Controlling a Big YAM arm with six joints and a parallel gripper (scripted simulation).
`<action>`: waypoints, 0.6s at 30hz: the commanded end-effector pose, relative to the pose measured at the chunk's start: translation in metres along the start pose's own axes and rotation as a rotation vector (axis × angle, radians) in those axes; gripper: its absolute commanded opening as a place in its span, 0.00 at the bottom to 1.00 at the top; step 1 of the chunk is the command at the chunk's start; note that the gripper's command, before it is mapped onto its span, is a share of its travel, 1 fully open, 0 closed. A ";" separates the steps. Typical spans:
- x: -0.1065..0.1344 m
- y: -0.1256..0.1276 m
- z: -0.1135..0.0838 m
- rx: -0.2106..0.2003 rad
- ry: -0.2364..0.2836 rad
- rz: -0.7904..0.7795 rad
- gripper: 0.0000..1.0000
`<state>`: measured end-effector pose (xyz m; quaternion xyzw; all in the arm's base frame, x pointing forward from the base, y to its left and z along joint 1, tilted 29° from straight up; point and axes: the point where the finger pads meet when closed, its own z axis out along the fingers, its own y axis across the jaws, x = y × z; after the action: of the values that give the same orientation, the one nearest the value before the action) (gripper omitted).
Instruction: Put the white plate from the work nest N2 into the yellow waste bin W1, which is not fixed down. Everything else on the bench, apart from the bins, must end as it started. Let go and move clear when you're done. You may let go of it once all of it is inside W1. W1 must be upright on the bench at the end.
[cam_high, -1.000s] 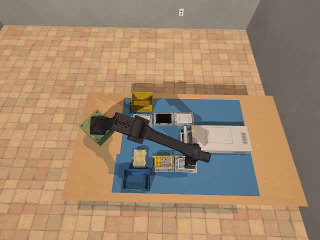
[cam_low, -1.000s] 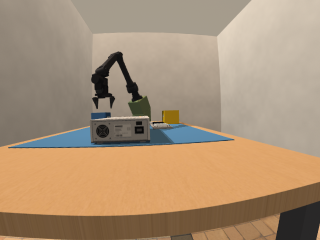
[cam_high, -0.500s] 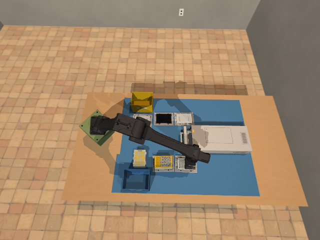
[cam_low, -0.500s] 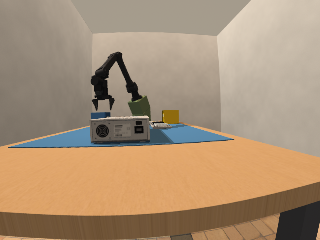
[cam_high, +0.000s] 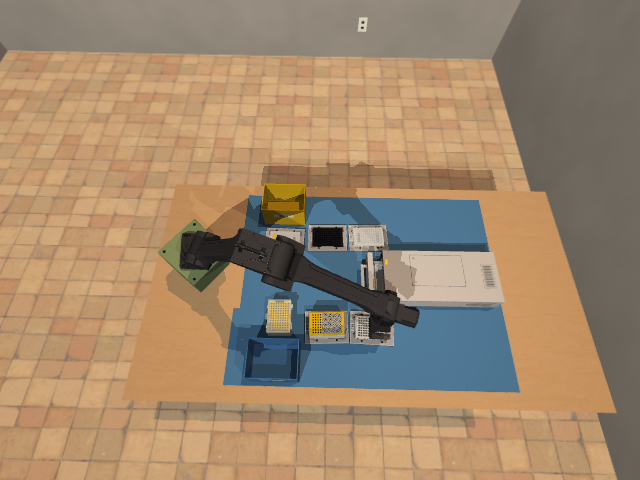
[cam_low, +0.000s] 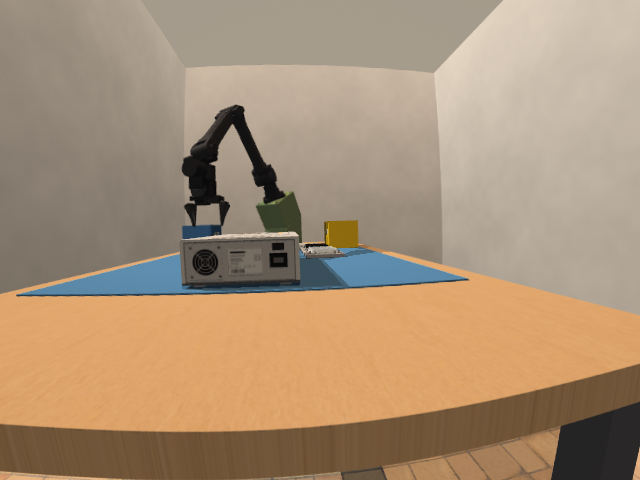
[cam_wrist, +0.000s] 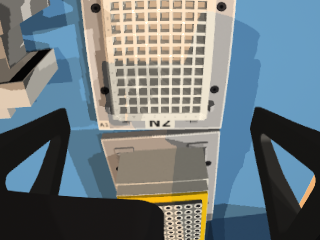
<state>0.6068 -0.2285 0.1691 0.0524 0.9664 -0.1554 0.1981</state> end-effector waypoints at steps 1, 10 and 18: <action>-0.018 -0.013 0.007 0.010 -0.030 0.004 1.00; -0.016 -0.013 0.016 0.009 -0.023 0.003 1.00; -0.018 -0.011 0.027 0.008 -0.030 0.001 1.00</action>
<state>0.6137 -0.2356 0.1493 0.0527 0.9666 -0.1553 0.1969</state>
